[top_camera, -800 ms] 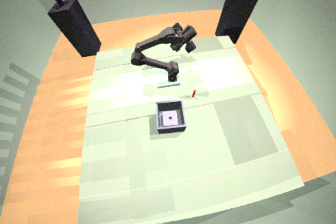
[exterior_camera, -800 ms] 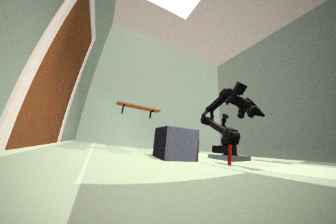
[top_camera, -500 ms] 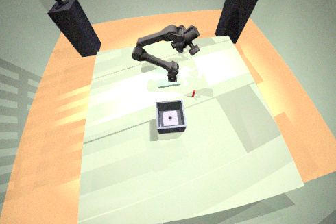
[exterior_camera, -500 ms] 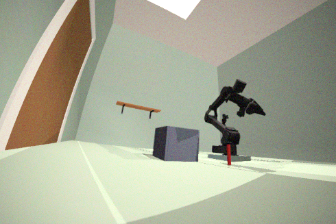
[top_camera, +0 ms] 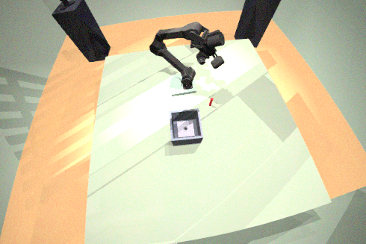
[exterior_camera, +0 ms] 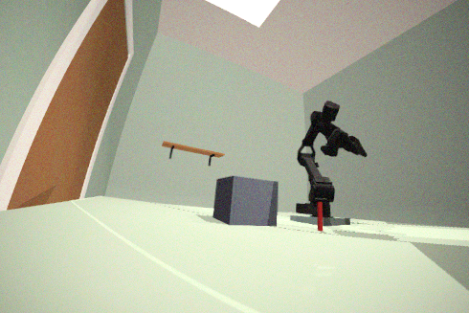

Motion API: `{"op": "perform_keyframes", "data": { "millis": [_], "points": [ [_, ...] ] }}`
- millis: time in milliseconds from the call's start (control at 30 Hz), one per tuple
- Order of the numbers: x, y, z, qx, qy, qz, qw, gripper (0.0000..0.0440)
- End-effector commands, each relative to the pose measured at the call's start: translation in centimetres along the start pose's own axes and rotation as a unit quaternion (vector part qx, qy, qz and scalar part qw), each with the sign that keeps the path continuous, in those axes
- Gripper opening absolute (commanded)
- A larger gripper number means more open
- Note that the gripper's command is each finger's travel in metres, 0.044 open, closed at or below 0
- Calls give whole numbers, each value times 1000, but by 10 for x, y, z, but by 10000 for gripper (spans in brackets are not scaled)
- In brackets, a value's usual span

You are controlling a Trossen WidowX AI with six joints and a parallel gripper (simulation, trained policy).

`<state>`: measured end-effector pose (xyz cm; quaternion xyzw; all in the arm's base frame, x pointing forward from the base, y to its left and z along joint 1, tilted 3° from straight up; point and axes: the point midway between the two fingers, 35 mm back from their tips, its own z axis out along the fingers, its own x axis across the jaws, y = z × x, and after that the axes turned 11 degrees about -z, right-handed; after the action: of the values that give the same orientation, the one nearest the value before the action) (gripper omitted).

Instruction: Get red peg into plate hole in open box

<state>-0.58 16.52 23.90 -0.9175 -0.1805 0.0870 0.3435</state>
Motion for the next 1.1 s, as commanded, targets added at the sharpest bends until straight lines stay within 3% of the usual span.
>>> {"op": "perform_keyframes", "data": {
  "millis": [0,433,1067],
  "points": [
    [15,5,-3,-27,25,-5,999,440],
    [68,40,-10,-159,74,-18,984,440],
    [106,101,9,-270,20,-19,962,438]
  ]
}}
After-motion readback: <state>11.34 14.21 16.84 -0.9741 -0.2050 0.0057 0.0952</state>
